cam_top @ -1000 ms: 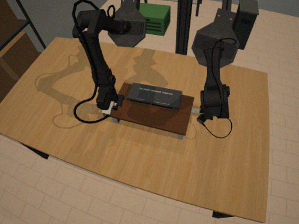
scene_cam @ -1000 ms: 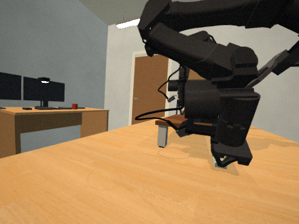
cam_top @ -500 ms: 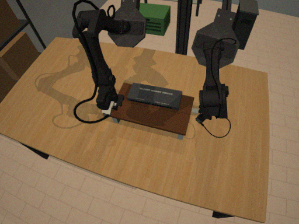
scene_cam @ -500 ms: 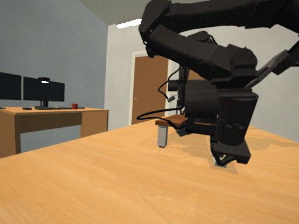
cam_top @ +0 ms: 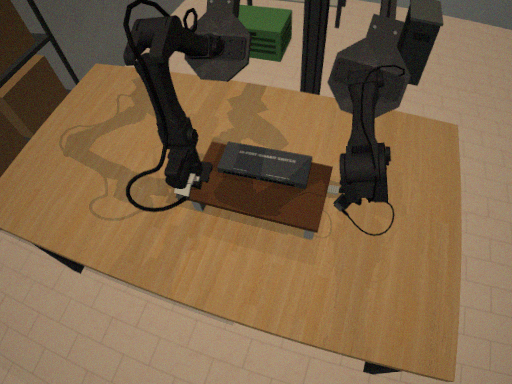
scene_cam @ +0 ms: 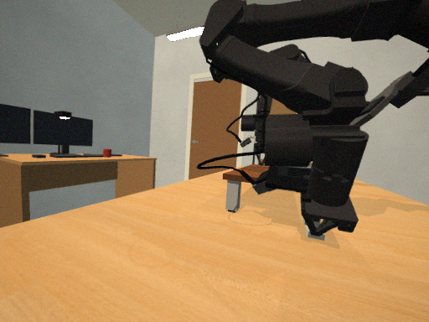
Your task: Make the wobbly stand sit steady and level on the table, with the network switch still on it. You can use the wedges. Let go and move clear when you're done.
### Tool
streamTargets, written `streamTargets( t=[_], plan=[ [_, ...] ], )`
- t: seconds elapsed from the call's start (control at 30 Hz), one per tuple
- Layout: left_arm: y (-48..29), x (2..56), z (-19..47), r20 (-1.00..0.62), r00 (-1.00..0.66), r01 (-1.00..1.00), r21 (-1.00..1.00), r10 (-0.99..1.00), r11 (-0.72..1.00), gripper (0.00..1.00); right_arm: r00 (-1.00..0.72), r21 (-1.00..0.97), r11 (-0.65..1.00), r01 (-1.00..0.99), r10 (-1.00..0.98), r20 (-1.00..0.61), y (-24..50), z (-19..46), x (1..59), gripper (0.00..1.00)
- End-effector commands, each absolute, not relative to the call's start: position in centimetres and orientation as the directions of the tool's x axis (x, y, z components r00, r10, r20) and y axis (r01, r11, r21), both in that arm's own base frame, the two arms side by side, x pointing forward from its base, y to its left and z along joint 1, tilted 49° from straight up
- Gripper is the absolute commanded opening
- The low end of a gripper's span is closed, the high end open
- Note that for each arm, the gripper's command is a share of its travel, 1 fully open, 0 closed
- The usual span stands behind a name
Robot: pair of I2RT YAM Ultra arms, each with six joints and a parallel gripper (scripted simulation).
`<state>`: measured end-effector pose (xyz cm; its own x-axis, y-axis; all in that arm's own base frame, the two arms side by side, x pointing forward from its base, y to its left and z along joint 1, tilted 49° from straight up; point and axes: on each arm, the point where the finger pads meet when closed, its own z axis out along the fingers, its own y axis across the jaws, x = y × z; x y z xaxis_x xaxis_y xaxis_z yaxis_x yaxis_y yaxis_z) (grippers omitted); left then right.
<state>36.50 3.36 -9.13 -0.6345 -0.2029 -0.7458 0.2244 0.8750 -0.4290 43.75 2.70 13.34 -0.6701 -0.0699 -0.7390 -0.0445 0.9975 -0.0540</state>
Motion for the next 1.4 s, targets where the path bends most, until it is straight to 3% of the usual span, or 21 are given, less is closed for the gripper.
streamTargets(
  t=[0.0,0.67,0.77,0.83,1.37],
  plan=[
    [2.9,35.0,-8.6,-0.736,-0.645,0.235,-0.447,-0.205,0.863,0.00,-0.655,-0.056,0.998,-0.040,-0.069,-0.752,2.4,13.5,44.7,0.00],
    [2.4,30.2,-5.1,-0.725,-0.658,0.241,-0.460,-0.204,0.854,0.00,-0.655,-0.056,0.998,-0.040,-0.069,-0.752,2.4,13.5,44.7,0.00],
    [3.8,32.8,-4.7,-0.767,-0.613,0.253,-0.416,-0.188,0.873,0.00,-0.655,-0.056,0.998,-0.040,-0.069,-0.752,2.4,13.5,44.7,0.00],
    [2.5,31.0,-6.1,-0.722,-0.659,0.232,-0.461,-0.211,0.856,0.00,-0.655,-0.056,0.998,-0.040,-0.069,-0.752,2.4,13.5,44.7,0.00],
    [3.2,32.3,-5.2,-0.753,-0.629,0.250,-0.431,-0.193,0.867,0.00,-0.664,-0.055,0.997,-0.045,-0.071,-0.745,3.1,15.8,40.9,0.00]
  ],
)
